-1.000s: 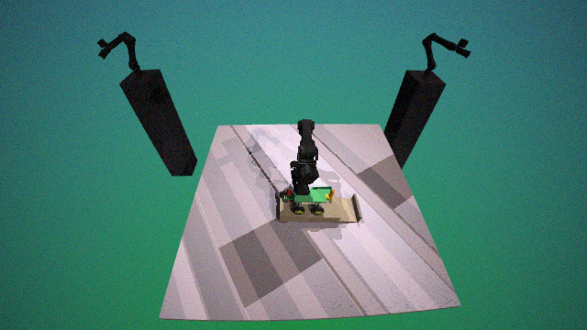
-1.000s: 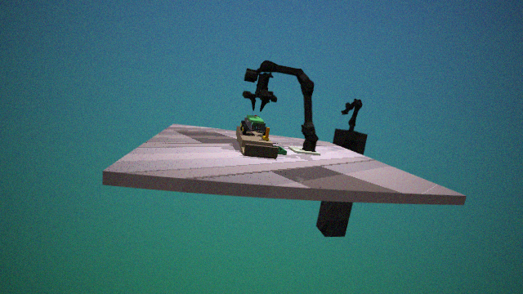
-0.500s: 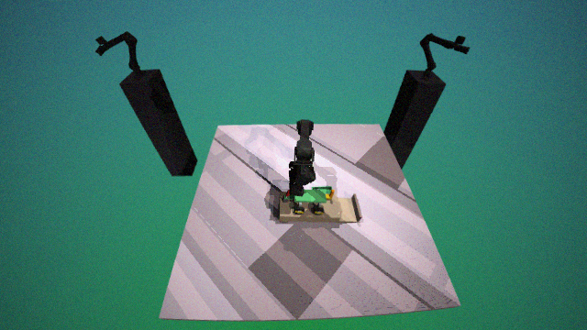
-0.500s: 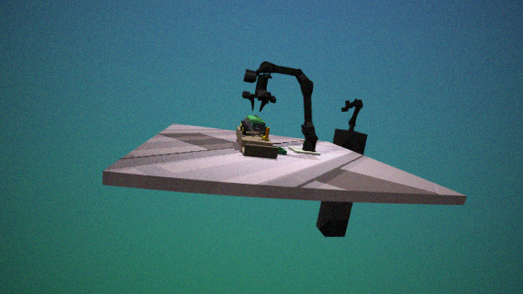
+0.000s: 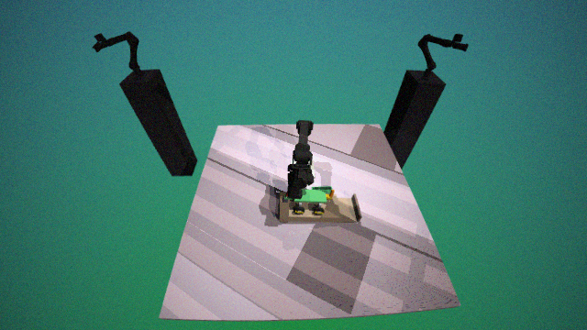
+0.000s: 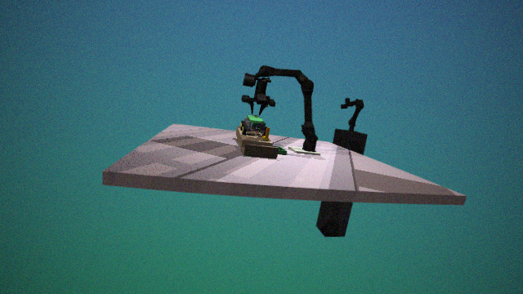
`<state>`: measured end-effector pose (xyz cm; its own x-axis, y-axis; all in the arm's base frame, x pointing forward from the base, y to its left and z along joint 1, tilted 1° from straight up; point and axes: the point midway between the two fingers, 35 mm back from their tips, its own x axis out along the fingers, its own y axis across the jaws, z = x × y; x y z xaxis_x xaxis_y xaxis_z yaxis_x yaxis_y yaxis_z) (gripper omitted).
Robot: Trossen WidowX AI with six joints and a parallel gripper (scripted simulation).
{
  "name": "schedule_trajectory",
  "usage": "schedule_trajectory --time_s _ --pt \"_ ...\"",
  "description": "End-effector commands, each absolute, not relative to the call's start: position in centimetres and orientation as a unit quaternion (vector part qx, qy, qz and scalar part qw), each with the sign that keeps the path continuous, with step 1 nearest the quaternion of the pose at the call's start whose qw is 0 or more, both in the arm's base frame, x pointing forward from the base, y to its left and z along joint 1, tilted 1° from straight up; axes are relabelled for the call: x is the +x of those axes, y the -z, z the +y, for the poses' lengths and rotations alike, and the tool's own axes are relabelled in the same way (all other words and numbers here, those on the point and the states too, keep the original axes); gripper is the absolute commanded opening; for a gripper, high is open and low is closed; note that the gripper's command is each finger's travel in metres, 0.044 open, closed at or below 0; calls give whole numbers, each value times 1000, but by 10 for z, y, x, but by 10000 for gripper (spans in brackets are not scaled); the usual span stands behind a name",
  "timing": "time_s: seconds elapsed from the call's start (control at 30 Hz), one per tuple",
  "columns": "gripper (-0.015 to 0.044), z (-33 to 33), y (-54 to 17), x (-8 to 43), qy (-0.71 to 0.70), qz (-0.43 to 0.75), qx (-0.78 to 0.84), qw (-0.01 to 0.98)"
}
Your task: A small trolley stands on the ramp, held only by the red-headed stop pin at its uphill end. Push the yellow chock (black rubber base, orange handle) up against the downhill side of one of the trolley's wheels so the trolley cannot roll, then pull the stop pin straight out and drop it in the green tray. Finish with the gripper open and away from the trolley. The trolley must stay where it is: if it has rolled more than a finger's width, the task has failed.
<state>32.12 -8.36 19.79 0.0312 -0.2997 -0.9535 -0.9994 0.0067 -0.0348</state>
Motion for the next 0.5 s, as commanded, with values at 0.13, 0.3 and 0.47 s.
schedule_trajectory --time_s 0.13,0.3,0.47 --pt "190 -85 -194 320 -409 566 -575 426" --pt "190 -86 -190 320 -409 566 -575 426" --pt "190 -89 -183 322 -409 566 -575 426"
